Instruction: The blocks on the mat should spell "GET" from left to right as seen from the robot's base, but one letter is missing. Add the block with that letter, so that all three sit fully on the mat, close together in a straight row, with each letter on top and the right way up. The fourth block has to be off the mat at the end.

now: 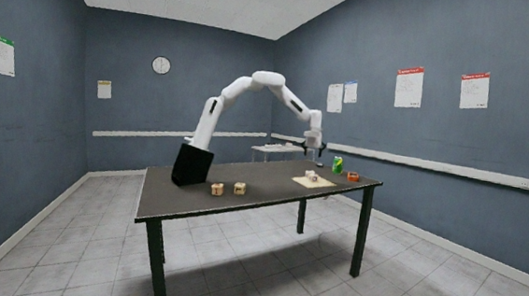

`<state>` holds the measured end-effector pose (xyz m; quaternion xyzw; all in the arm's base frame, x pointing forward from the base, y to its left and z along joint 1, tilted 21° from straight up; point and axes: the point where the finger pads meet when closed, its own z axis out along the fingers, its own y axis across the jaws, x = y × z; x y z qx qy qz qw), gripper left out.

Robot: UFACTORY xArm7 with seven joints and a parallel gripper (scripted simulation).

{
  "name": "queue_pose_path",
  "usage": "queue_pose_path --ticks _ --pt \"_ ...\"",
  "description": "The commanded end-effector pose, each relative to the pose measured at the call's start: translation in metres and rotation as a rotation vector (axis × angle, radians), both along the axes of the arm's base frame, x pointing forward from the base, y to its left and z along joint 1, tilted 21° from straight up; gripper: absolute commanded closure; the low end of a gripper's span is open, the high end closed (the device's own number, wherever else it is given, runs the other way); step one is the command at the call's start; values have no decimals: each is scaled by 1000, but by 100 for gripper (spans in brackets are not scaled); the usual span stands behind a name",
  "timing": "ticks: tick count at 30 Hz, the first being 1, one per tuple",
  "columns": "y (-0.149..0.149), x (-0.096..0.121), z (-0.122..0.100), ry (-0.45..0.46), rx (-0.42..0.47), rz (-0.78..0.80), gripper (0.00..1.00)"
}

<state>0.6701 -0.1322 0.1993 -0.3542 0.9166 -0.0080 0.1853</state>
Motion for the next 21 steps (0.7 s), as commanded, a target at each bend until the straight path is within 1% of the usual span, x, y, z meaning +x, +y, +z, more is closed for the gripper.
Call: queue_pose_path --ticks 1,17,19,21 --pt "-1 1 3 -5 -2 -1 0" --pt "-2 0 3 -5 -3 -1 0" --pt "-10 -5 2 -3 -9 -3 0" --pt "-28 -17 0 2 -23 -7 0"
